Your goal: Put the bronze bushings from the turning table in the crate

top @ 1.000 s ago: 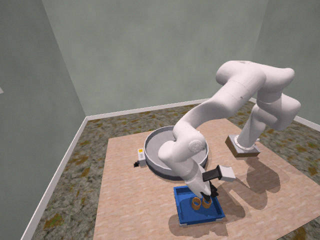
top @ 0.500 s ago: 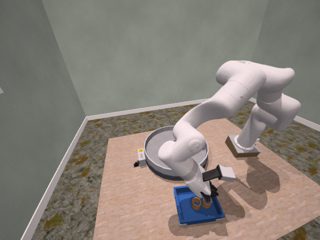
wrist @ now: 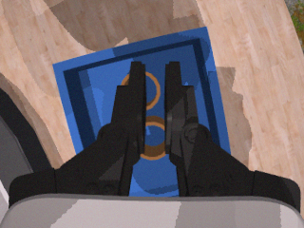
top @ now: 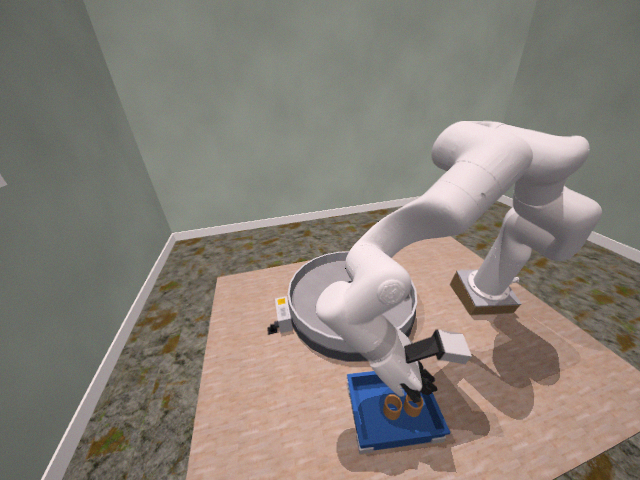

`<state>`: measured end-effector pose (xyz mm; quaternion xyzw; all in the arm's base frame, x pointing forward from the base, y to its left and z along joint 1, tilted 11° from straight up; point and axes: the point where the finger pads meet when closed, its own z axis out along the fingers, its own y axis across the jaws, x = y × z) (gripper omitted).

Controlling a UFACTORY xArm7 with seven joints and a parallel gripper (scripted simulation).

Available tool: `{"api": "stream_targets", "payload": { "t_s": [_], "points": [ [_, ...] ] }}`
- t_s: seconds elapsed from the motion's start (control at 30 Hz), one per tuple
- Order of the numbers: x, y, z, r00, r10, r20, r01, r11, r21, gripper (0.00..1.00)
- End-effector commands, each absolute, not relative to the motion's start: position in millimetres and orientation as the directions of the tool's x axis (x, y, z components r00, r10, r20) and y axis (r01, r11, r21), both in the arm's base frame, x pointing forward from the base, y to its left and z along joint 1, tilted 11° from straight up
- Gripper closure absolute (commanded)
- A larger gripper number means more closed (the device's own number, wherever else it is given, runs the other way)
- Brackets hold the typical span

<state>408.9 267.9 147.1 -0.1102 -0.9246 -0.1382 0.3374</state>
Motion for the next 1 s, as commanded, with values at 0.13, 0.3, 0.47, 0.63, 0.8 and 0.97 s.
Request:
{"api": "stream_targets", "payload": {
  "t_s": [0.13, 0.3, 0.47, 0.63, 0.8, 0.97],
  "points": [
    [410.1, 268.0, 148.8, -0.751, 0.11, 0.651, 0.297, 0.937, 0.184, 0.89],
    [410.1, 268.0, 148.8, -0.751, 0.11, 0.651, 0.297, 0.937, 0.184, 0.89],
    [410.0, 267.4, 148.7, -0.751, 0.111, 0.651, 0.297, 0.937, 0.184, 0.9],
    [408.4, 260.5, 147.4, -0.75, 0.114, 0.652, 0.301, 0.936, 0.184, 0.9],
    [397.8, 223.3, 140.2, -0.743, 0.129, 0.656, 0.324, 0.928, 0.184, 0.9],
    [385.4, 178.3, 131.4, -0.737, 0.147, 0.66, 0.348, 0.919, 0.184, 0.9]
  ]
}}
